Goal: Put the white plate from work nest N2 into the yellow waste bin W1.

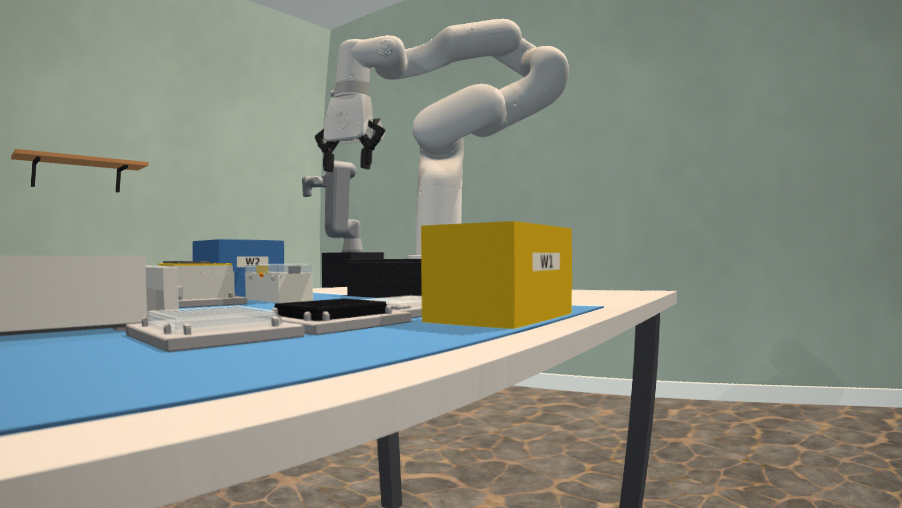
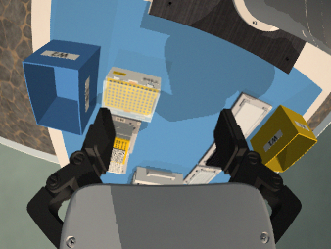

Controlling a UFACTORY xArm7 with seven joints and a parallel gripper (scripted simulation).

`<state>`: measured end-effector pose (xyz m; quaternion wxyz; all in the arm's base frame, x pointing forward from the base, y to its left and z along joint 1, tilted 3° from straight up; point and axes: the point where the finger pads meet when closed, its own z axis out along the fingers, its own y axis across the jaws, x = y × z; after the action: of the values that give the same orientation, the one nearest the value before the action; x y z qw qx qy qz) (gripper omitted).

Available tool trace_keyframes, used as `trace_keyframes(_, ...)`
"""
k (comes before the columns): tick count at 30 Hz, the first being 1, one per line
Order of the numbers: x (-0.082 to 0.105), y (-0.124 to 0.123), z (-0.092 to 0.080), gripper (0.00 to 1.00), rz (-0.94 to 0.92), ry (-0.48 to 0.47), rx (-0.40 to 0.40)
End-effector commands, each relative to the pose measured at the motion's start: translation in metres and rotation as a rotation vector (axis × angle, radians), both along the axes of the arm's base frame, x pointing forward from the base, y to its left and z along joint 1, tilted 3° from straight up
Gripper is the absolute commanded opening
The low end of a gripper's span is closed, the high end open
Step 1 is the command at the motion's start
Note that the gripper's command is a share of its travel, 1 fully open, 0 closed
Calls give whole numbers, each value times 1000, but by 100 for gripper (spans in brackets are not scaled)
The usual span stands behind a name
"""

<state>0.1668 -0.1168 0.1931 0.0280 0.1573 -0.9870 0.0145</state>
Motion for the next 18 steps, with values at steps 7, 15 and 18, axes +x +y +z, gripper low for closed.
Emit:
trace_keyframes(7, 1, 0, 1, 100, 1, -2, -2)
trace_keyframes(15, 1, 0, 1, 100, 1, -2, -2)
trace_keyframes(18, 5, 1, 3, 100, 34, -3, 1)
